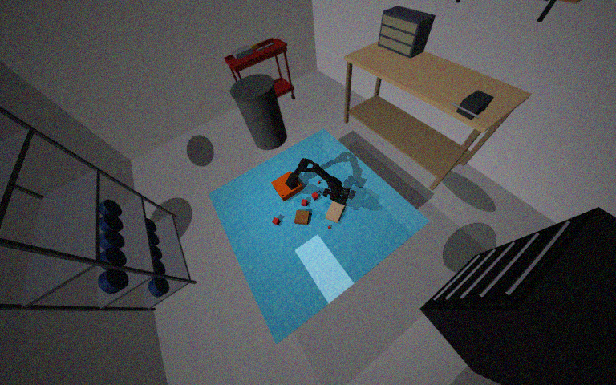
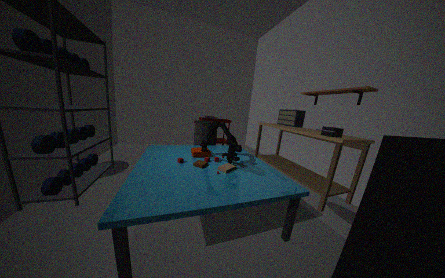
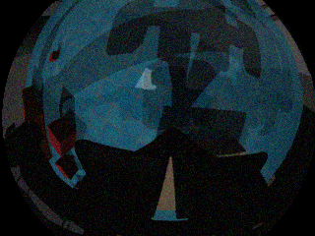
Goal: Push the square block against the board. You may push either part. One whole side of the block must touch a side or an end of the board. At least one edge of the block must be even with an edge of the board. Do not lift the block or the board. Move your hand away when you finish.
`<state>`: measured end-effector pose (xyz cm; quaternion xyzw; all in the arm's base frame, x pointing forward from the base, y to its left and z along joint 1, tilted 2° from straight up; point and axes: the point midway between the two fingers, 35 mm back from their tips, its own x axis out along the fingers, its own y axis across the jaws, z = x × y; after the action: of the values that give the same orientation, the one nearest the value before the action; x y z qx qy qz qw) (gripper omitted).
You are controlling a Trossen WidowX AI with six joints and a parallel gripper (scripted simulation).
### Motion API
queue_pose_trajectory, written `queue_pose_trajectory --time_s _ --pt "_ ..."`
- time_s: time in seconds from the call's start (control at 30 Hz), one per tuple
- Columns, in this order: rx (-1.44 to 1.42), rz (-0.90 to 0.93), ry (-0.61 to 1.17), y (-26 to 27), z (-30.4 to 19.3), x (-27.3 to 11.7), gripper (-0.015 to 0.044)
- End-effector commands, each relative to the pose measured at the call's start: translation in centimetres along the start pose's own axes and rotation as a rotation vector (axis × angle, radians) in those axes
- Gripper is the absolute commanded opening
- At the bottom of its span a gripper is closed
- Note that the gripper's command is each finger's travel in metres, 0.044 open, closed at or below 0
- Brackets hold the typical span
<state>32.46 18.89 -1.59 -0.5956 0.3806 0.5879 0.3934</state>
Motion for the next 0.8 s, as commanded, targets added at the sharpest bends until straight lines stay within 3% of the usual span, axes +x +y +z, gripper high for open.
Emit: queue_pose_trajectory --time_s 0.0,0.77 --pt "0.008 0.007 0.012 0.1 -1.1 0.2 0.0" --pt "0.008 0.007 0.016 -0.4 -4.7 0.2 0.0"
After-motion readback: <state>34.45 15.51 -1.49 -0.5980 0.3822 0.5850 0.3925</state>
